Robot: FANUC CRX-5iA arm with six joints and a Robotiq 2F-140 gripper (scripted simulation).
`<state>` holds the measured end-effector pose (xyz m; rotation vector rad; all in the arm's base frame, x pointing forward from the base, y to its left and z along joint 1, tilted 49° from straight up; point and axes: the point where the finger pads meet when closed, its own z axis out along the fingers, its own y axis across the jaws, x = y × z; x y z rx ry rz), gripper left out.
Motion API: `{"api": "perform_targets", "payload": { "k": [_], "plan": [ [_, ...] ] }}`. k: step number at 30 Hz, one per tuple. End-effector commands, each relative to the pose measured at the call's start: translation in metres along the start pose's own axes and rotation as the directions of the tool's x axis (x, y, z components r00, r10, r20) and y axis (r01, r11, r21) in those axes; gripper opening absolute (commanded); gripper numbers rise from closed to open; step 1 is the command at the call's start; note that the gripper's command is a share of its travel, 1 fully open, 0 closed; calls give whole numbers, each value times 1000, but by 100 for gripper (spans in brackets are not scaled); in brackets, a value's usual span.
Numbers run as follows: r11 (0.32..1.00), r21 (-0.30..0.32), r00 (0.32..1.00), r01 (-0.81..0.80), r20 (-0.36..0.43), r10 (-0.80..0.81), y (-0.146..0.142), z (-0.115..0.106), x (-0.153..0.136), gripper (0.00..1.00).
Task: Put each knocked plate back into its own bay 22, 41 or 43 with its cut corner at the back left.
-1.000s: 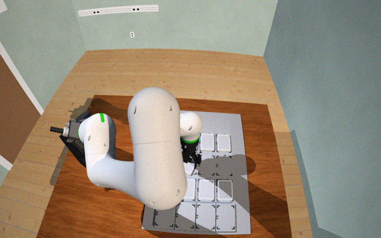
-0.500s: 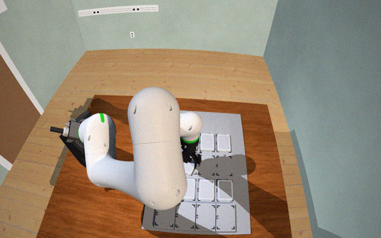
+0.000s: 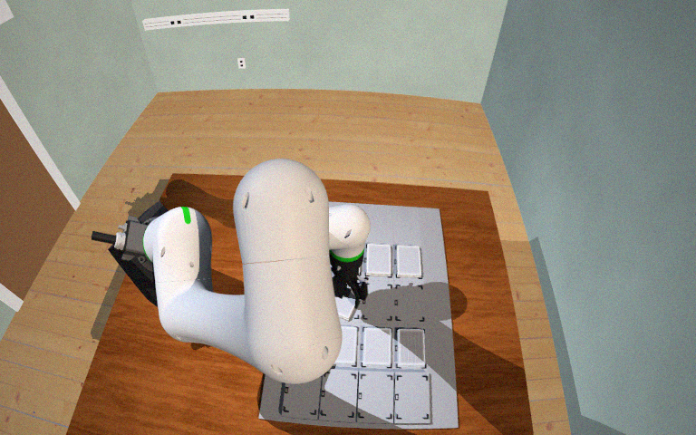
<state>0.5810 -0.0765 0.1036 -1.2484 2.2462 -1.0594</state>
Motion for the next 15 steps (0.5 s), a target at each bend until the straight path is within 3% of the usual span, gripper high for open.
{"api": "perform_targets", "payload": {
  "k": [1,15],
  "plan": [
    [1000,1,1000,0,1,0,0,0,0,60],
    [1000,1,1000,0,1,0,0,-1,0,59]
  ]
}}
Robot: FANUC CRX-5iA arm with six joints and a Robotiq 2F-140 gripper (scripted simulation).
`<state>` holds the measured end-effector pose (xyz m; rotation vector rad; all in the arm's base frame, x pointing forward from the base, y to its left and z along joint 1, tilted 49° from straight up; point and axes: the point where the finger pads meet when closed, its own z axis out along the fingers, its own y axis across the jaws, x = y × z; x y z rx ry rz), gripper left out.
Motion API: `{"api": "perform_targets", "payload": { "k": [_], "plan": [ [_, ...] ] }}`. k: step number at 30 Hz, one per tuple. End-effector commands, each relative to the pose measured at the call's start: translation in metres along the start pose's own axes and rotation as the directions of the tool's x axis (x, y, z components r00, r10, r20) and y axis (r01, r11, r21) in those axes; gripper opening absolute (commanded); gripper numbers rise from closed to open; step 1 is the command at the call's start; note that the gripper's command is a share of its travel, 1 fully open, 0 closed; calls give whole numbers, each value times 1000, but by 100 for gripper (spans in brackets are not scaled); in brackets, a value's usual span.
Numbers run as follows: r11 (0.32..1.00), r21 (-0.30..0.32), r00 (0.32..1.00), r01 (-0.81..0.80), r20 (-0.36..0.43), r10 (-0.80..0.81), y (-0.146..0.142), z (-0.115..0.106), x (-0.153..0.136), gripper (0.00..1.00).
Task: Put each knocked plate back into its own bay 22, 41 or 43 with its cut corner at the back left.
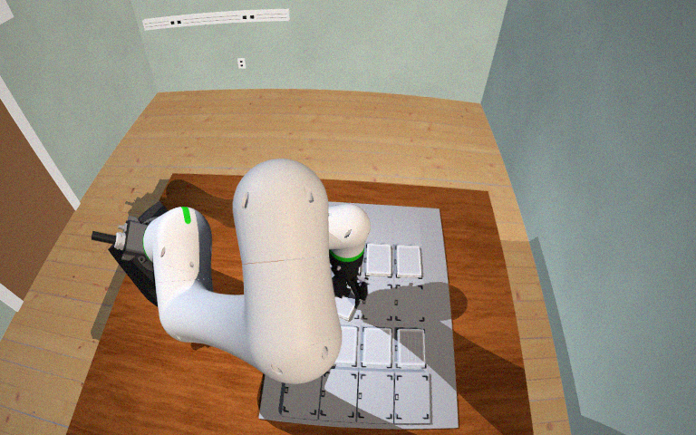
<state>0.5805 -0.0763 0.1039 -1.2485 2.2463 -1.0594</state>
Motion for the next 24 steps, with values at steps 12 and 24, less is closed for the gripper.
{"api": "perform_targets", "payload": {
  "k": [12,24],
  "plan": [
    [1000,1,1000,0,1,0,0,0,0,59],
    [1000,1,1000,0,1,0,0,0,0,58]
  ]
}}
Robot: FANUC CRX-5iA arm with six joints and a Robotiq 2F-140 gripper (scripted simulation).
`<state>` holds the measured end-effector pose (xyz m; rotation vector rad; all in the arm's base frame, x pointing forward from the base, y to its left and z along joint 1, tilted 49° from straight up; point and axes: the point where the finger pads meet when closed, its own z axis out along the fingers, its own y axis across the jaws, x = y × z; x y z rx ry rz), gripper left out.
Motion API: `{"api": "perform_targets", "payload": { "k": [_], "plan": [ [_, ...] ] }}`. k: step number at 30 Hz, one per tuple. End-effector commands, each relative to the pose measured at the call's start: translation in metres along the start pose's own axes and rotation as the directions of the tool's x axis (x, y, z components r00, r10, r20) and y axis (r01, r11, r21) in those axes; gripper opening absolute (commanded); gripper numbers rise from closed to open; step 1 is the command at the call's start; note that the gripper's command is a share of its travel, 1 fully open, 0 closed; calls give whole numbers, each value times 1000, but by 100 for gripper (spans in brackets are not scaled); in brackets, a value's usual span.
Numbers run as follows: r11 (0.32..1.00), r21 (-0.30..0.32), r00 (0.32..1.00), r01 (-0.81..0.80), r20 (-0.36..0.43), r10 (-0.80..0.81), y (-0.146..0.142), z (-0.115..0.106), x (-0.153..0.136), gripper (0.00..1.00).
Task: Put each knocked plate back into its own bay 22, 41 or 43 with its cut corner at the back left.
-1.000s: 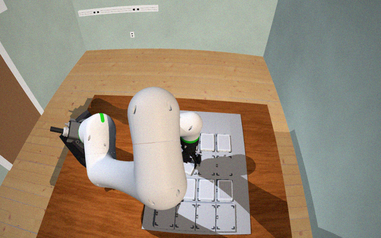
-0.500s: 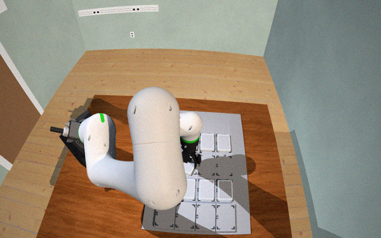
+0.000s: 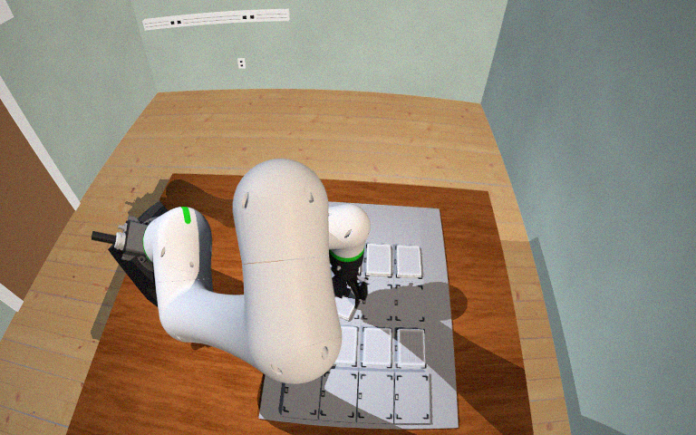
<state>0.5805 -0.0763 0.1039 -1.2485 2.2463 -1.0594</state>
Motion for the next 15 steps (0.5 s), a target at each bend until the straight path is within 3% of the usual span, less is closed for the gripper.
{"api": "perform_targets", "payload": {
  "k": [1,8,9,15],
  "plan": [
    [1000,1,1000,0,1,0,0,0,0,58],
    [1000,1,1000,0,1,0,0,0,0,57],
    [1000,1,1000,0,1,0,0,0,0,10],
    [1000,1,1000,0,1,0,0,0,0,10]
  ]
}}
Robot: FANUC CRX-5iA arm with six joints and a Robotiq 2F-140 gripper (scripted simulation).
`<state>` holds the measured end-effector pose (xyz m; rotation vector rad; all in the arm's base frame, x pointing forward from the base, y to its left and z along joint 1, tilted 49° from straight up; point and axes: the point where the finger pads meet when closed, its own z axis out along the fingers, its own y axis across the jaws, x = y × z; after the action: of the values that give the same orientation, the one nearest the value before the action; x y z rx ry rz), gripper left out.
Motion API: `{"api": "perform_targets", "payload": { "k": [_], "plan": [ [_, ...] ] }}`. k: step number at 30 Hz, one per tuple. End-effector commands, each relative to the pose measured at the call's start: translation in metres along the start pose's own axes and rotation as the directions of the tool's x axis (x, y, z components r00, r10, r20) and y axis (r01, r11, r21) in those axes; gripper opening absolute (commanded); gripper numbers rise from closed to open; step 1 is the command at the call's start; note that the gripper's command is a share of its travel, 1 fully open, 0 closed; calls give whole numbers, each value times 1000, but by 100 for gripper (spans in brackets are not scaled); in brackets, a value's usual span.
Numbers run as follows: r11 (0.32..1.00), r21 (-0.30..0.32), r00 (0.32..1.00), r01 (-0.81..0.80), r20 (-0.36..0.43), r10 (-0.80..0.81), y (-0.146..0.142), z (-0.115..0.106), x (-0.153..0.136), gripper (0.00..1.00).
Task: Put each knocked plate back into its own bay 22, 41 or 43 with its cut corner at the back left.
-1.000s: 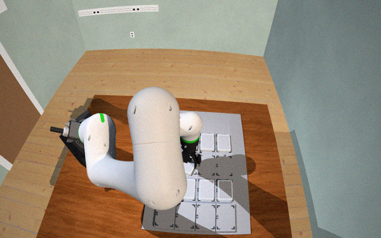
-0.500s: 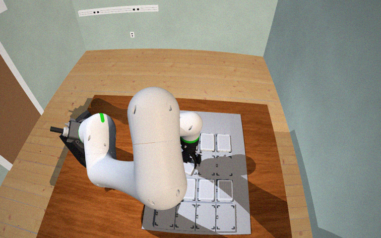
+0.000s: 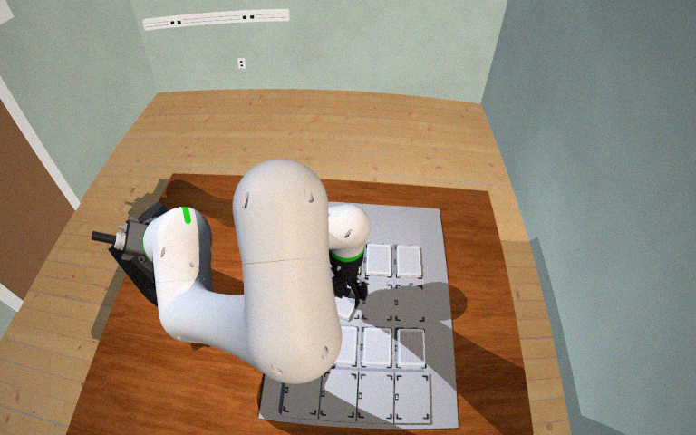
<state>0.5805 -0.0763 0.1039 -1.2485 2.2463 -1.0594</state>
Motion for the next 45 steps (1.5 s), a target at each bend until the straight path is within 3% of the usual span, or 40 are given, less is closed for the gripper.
{"api": "perform_targets", "payload": {
  "k": [1,45],
  "plan": [
    [1000,1,1000,0,1,0,0,0,0,10],
    [1000,1,1000,0,1,0,0,-10,0,10]
  ]
}}
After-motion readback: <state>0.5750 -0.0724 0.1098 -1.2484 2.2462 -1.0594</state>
